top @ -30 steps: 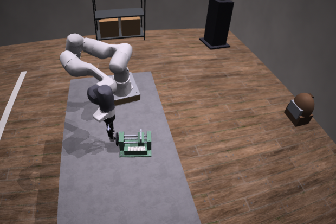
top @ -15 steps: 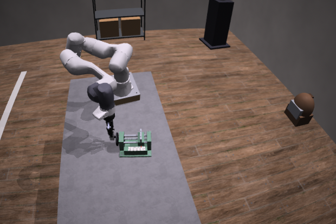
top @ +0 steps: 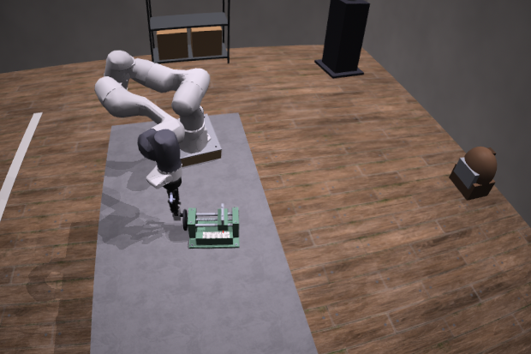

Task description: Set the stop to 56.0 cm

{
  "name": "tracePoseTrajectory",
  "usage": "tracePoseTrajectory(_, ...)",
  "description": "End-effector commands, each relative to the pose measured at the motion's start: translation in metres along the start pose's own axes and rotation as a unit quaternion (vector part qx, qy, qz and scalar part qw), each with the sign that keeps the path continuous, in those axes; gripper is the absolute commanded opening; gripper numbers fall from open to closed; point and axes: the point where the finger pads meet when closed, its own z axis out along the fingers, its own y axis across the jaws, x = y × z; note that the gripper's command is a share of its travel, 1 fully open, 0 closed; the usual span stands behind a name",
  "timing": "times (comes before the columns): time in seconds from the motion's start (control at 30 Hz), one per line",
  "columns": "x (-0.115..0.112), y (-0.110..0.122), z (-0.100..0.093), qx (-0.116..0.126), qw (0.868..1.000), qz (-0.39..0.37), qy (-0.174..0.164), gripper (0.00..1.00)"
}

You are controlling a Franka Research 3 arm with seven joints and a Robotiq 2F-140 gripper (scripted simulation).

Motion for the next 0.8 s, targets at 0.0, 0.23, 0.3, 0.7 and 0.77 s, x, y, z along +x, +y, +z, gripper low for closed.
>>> tracePoseTrajectory(0.0,-0.0006,0.0003,-0.0027,0.000,1.000,-0.001,-0.001,0.04)
tracePoseTrajectory(0.23,-0.0006,0.0003,-0.0045,0.000,1.000,-0.001,-0.001,0.04)
tracePoseTrajectory(0.3,-0.0006,0.0003,-0.0049,0.000,1.000,-0.001,-0.001,0.04)
tracePoseTrajectory(0.7,-0.0006,0.0003,-0.0062,0.000,1.000,-0.001,-0.001,0.04)
tracePoseTrajectory(0.77,-0.0006,0.0003,-0.0063,0.000,1.000,-0.001,-0.001,0.04)
